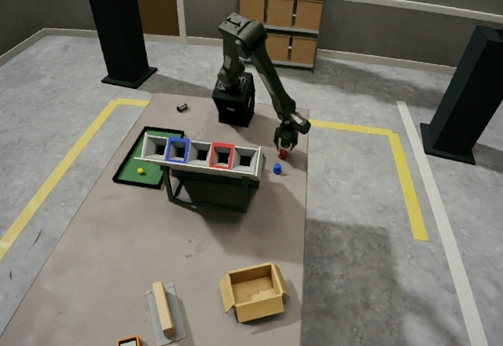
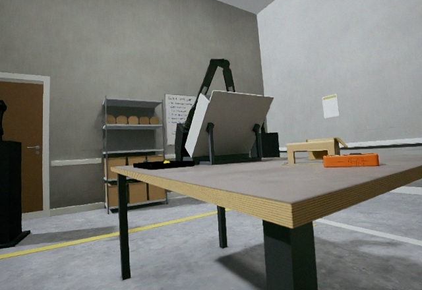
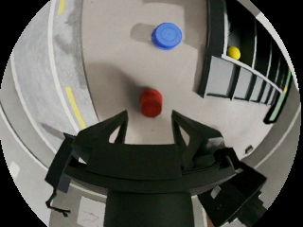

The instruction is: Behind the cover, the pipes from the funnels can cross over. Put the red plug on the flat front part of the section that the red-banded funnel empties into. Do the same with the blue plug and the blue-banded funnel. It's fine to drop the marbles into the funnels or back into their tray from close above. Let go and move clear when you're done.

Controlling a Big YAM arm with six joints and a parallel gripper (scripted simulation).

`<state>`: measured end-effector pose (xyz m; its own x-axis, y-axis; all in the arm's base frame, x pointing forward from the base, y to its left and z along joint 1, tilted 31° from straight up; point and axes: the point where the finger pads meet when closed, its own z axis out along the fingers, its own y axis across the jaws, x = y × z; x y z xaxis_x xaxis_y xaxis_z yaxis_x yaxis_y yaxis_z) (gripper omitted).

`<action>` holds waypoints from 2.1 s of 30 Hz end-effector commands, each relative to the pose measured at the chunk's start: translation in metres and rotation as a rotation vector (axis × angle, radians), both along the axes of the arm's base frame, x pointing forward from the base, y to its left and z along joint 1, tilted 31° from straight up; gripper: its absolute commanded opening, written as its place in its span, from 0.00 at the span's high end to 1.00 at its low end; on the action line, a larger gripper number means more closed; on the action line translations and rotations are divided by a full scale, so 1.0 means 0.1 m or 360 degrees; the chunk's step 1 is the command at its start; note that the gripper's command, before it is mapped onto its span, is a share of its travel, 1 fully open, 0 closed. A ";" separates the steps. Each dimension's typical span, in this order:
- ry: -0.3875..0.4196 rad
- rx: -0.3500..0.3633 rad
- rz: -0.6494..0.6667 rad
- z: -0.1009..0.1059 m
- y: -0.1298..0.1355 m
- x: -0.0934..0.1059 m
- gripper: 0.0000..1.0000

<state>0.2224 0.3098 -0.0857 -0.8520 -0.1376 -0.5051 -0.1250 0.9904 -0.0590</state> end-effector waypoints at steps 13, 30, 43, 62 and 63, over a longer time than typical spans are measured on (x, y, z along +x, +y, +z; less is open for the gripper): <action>0.0004 -0.0007 0.0005 -0.03 0.01 0.02 0.37; -0.0005 0.0008 -0.0003 -0.13 0.03 0.13 0.37; -0.0002 0.0003 -0.0004 -0.31 0.00 0.23 0.37; 0.0002 -0.0003 -0.0006 -0.33 -0.02 0.22 0.37; 0.0002 -0.0003 -0.0006 -0.33 -0.02 0.22 0.37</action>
